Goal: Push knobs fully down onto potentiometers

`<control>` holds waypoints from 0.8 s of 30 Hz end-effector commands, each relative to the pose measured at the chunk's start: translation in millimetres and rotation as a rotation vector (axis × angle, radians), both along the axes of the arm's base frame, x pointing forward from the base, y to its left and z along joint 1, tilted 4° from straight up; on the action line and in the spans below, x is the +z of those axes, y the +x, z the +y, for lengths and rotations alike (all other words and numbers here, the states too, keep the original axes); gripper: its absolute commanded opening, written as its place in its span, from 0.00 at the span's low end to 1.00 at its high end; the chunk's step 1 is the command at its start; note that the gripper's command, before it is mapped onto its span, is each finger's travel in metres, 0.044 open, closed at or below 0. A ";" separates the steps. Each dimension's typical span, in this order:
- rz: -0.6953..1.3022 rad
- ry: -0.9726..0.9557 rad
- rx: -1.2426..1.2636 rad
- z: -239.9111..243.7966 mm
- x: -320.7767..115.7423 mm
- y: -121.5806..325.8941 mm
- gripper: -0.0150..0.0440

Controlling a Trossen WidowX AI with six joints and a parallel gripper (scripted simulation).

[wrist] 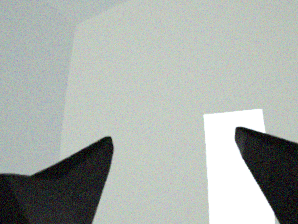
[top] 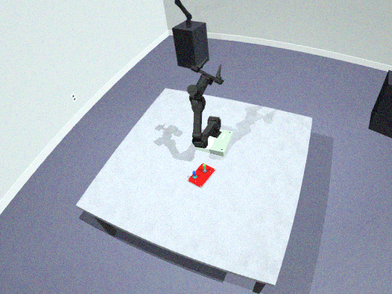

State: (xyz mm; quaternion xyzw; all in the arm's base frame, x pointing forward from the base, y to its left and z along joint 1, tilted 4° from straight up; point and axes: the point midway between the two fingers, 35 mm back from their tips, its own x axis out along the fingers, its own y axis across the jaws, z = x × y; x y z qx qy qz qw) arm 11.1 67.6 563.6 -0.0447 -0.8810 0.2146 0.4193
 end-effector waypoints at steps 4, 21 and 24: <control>-0.010 0.018 0.068 -7.7 3.0 -11.7 0.75; -0.122 -0.058 0.566 -53.3 -1.8 -76.9 0.25; -0.153 -0.085 0.654 -63.5 -4.4 -86.4 0.25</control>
